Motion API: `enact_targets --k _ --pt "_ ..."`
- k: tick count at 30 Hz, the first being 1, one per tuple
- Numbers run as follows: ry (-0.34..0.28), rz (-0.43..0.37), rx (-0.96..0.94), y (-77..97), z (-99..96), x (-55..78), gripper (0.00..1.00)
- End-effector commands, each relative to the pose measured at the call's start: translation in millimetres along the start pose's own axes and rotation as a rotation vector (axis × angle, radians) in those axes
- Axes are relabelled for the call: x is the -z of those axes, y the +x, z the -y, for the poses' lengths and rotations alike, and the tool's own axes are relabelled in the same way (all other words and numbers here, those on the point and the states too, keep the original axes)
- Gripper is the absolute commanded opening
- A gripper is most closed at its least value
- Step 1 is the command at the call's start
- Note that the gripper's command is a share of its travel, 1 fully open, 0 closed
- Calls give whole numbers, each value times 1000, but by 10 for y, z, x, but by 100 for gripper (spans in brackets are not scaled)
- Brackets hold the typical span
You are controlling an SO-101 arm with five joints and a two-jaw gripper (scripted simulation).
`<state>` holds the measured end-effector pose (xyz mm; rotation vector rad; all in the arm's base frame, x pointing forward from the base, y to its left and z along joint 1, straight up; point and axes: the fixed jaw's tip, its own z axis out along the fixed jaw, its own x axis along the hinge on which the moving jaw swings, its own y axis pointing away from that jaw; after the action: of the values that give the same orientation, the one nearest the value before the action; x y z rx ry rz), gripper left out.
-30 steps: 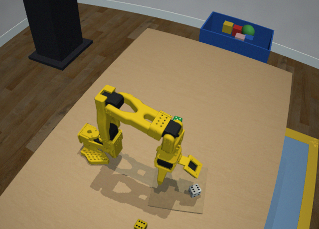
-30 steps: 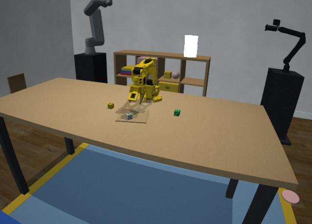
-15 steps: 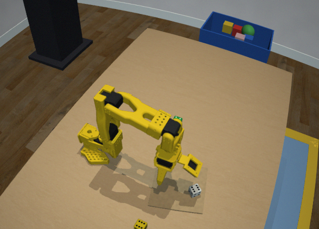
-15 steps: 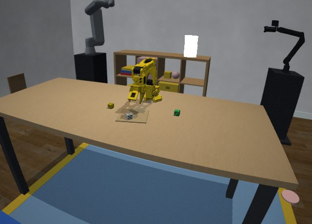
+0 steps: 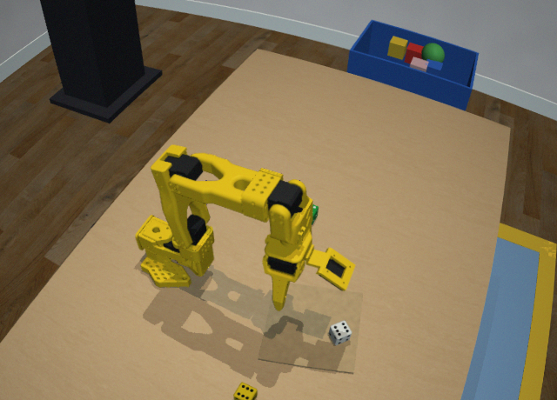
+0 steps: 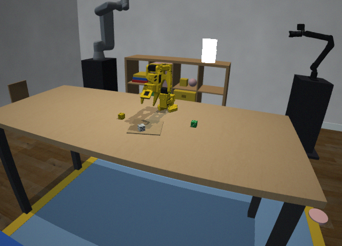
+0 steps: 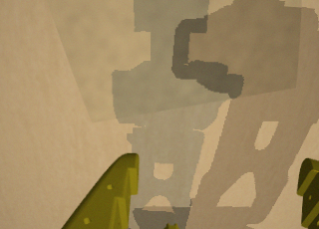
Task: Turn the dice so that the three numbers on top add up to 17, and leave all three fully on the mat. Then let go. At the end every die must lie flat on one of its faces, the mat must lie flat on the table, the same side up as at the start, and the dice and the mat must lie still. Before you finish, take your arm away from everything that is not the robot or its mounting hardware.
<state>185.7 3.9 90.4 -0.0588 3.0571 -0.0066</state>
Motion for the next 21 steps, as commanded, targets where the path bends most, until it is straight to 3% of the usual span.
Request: enact_targets --k 1,21 --pt "6 97 -21 -63 24 212 33" --pt "7 114 -21 -58 24 263 33"
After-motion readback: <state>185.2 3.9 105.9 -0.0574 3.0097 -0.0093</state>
